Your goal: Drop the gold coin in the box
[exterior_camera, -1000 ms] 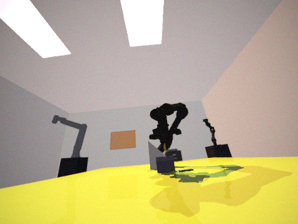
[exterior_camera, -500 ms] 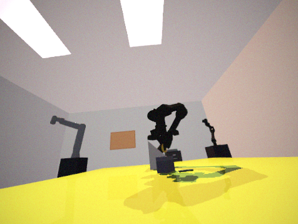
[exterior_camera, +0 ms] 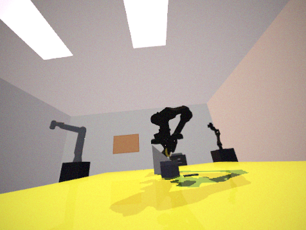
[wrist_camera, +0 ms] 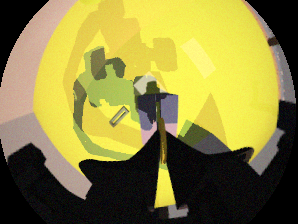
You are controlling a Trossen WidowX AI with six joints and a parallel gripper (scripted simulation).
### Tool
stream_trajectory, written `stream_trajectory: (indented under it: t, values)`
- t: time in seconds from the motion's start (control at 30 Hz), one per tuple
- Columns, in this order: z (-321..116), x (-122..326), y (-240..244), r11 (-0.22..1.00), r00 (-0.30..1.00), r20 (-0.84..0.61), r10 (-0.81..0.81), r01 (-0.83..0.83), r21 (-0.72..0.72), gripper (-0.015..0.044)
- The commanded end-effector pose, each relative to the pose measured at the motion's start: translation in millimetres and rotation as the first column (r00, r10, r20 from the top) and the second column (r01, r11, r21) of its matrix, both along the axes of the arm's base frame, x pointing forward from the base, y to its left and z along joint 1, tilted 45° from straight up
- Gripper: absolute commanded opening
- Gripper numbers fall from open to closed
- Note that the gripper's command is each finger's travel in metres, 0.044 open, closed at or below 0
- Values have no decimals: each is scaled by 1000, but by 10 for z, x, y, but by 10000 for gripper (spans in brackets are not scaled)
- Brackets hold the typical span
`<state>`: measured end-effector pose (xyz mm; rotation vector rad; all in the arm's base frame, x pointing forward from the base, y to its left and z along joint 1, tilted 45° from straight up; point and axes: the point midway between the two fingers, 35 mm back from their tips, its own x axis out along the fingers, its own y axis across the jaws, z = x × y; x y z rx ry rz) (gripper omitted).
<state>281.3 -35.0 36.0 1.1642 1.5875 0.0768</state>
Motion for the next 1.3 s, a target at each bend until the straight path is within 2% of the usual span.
stream_trajectory:
  t: [0.0, 1.27]
  values:
    - [4, 5, 0, 1000, 1000, 0, -1, 1, -1, 0]
    - [-132, 21, 134, 1000, 1000, -1, -3, 3, 0, 0]
